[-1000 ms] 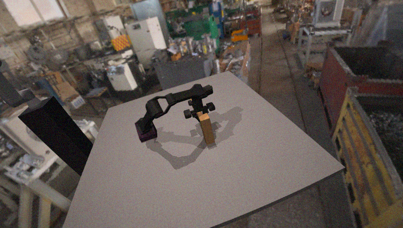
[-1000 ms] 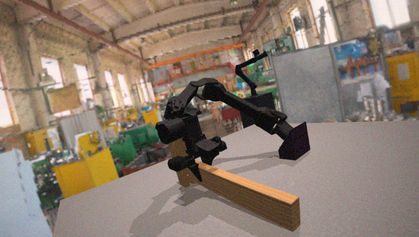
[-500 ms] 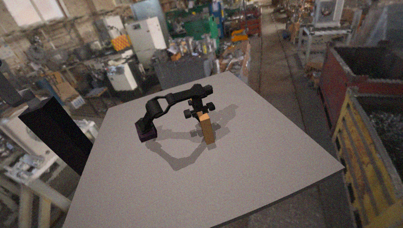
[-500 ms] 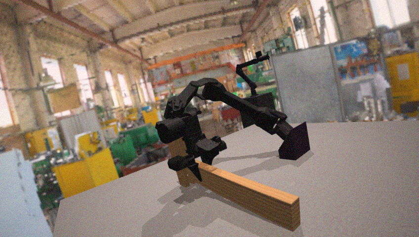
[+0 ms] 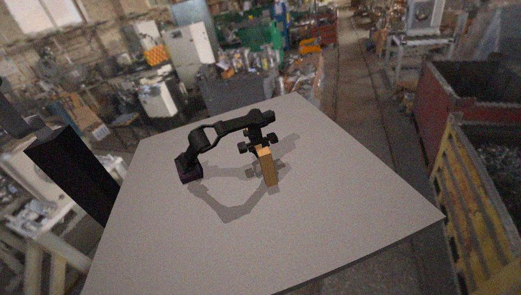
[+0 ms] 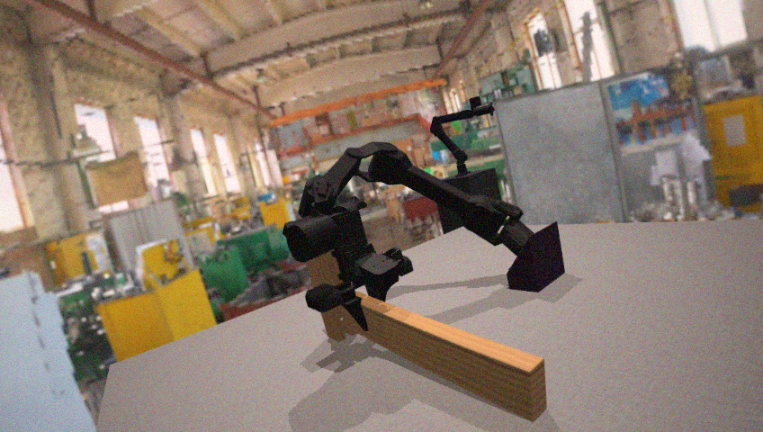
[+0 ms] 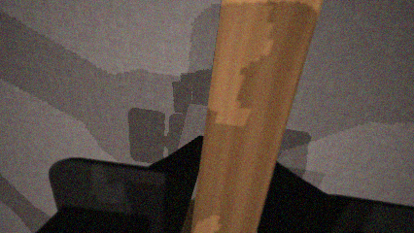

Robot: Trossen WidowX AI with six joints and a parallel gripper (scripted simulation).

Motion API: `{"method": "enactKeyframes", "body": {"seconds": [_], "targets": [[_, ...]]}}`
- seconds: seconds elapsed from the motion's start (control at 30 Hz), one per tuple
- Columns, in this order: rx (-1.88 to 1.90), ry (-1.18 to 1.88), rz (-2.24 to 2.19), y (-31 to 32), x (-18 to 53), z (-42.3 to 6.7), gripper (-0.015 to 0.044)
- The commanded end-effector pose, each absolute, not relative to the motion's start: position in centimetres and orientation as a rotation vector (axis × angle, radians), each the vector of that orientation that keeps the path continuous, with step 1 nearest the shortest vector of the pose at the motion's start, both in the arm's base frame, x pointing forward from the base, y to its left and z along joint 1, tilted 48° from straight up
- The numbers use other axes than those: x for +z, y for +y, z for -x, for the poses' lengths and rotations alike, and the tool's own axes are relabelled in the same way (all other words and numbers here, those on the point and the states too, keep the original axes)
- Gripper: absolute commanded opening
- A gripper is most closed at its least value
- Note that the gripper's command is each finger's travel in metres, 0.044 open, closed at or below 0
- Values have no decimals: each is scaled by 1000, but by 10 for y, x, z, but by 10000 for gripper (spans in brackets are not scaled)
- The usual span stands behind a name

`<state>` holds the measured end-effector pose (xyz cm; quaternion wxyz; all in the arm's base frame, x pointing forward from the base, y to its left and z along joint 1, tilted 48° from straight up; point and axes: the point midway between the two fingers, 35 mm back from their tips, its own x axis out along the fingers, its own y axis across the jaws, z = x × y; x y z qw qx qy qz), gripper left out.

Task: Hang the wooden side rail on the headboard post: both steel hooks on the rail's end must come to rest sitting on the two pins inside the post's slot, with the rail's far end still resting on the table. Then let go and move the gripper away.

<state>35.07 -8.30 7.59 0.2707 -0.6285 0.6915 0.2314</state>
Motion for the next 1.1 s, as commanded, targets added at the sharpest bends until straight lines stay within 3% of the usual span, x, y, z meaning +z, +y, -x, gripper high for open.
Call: {"method": "enactKeyframes", "body": {"seconds": [0.0, 1.07], "targets": [[623, 1844, 1702, -79, 79, -353, 0], [623, 1844, 1702, -81, 81, -353, 0]]}}
